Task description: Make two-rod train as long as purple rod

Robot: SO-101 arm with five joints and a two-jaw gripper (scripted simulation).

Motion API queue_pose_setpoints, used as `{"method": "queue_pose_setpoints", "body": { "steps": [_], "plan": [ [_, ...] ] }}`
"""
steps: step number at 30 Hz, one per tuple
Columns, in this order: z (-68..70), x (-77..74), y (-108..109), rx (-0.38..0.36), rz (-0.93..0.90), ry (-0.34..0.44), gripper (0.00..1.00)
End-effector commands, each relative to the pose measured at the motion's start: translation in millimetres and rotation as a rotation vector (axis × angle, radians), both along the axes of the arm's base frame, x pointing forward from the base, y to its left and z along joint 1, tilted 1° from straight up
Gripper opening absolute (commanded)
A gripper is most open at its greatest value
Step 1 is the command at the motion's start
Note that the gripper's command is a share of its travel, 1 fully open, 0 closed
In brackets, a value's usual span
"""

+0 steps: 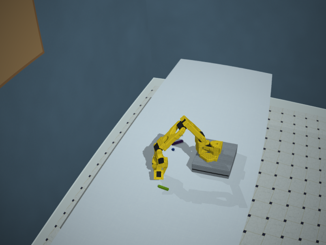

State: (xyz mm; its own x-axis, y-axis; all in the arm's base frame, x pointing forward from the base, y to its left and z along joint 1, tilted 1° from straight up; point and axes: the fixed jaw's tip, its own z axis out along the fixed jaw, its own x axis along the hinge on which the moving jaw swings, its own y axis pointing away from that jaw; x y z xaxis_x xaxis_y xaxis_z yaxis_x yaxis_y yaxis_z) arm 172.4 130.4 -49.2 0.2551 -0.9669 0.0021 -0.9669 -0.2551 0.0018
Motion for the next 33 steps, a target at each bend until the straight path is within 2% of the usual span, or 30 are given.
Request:
{"method": "queue_pose_setpoints", "body": {
  "steps": [1,33],
  "plan": [
    [-1.6,-0.5,3.1,0.005,0.005,-0.004,0.17],
    [4.0,-8.0,1.1,0.005,0.005,-0.004,0.17]
  ]
}}
